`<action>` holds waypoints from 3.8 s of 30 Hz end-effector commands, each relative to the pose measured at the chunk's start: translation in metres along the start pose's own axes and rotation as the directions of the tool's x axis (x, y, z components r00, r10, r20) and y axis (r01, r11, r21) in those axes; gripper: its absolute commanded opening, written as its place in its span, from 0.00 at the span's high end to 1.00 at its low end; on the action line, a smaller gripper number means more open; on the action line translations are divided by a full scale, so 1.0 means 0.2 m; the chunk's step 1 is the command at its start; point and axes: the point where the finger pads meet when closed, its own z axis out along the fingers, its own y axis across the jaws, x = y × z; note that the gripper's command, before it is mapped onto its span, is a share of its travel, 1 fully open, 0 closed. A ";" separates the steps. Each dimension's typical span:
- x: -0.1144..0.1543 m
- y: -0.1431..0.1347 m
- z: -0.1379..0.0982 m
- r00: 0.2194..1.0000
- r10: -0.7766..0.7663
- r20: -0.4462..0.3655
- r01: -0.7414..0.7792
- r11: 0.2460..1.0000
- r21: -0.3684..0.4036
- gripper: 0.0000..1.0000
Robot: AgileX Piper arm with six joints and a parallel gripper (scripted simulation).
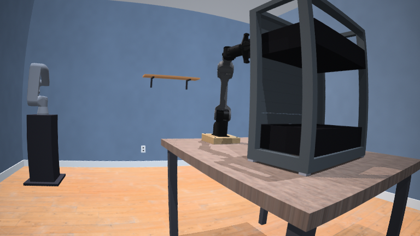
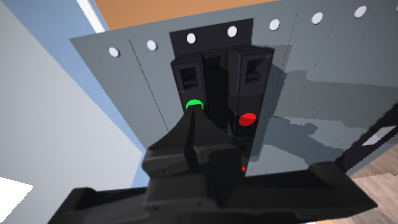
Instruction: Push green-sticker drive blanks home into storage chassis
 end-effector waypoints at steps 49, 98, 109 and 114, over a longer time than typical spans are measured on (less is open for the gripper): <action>0.00 0.00 0.10 1.000 0.001 0.000 -0.001 1.000 -0.001 1.00; 0.00 0.00 0.14 1.000 0.001 0.000 -0.001 1.000 -0.001 1.00; 0.01 -0.01 0.16 1.000 0.001 0.000 -0.001 1.000 -0.001 1.00; 0.01 -0.01 0.16 1.000 0.001 0.000 -0.001 1.000 -0.001 1.00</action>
